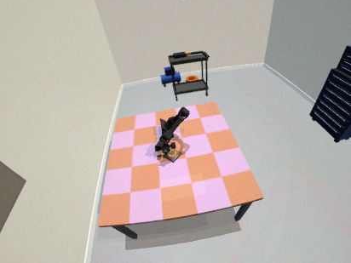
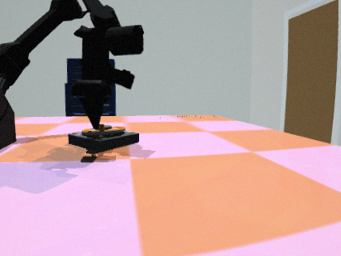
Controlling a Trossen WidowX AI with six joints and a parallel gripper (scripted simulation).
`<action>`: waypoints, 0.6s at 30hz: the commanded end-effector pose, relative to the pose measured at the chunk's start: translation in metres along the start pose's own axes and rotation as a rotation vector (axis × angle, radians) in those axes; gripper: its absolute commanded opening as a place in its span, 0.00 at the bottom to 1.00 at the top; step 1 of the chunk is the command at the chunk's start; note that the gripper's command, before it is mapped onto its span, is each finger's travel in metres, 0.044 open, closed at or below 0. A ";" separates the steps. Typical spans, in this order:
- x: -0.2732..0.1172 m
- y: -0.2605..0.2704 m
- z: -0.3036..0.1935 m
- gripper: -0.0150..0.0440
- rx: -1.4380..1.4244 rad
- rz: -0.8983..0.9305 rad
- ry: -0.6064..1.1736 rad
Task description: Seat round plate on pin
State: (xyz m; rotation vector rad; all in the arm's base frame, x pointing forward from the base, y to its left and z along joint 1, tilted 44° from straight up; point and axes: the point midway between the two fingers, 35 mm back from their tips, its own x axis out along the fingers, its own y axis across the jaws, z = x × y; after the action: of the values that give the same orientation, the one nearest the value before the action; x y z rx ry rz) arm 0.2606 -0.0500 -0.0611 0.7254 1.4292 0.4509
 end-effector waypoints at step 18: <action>-0.001 0.001 0.024 0.25 -0.008 0.000 -0.009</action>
State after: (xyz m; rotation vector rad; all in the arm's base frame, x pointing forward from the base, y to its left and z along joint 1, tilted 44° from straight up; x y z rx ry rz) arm 0.2774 -0.0542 -0.0608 0.7229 1.4280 0.4492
